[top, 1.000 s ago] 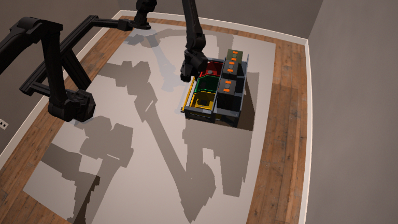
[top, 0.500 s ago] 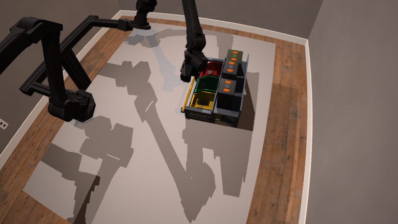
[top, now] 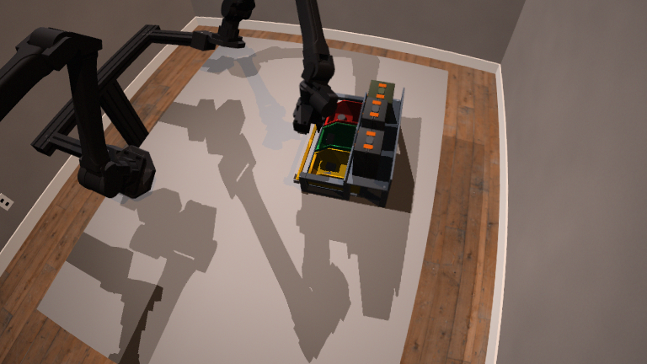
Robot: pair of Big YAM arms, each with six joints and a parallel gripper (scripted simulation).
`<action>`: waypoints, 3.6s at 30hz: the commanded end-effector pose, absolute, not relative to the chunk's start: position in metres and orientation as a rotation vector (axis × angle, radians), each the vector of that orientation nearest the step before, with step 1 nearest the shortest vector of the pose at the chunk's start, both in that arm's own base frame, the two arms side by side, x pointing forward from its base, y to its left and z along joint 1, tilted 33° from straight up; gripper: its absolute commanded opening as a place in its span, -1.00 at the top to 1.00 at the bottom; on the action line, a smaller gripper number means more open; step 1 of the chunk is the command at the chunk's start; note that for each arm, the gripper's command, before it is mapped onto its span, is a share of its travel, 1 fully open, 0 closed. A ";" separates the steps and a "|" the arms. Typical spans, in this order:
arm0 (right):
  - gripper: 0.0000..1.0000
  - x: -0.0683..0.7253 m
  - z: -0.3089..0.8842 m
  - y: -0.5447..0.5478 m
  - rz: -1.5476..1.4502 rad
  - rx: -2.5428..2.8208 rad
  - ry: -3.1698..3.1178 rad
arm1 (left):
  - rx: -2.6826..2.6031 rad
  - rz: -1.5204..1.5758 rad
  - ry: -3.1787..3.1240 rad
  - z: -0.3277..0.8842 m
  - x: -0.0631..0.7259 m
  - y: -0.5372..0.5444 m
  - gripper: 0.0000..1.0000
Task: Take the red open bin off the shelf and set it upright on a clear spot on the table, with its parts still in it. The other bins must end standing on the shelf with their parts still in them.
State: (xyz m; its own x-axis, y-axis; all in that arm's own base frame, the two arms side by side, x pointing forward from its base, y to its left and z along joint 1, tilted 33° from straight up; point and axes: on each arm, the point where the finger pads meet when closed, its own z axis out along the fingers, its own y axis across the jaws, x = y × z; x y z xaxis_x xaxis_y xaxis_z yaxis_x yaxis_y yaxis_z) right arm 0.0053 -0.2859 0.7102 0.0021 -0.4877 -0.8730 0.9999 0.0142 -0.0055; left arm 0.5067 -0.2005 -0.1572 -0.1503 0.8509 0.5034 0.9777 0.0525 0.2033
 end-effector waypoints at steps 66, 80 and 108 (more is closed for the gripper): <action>-1.00 0.001 0.721 -0.270 -1.419 0.788 0.791 | -1.858 -0.743 -2.094 -0.175 0.518 -0.184 0.15; -1.00 0.001 0.721 -0.270 -1.419 0.788 0.791 | -1.856 -0.741 -2.092 -0.176 0.517 -0.183 0.15; -1.00 0.001 0.721 -0.270 -1.419 0.788 0.791 | -1.856 -0.741 -2.091 -0.177 0.516 -0.183 0.15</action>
State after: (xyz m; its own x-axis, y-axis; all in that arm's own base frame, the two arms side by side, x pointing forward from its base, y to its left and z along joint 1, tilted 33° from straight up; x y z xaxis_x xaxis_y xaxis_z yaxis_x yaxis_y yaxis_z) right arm 0.0053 -0.2859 0.7102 0.0021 -0.4877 -0.8730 0.9999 0.0142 -0.0055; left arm 0.5097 -0.1903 -0.1730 -0.1509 0.8507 0.5035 0.9777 0.0531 0.2032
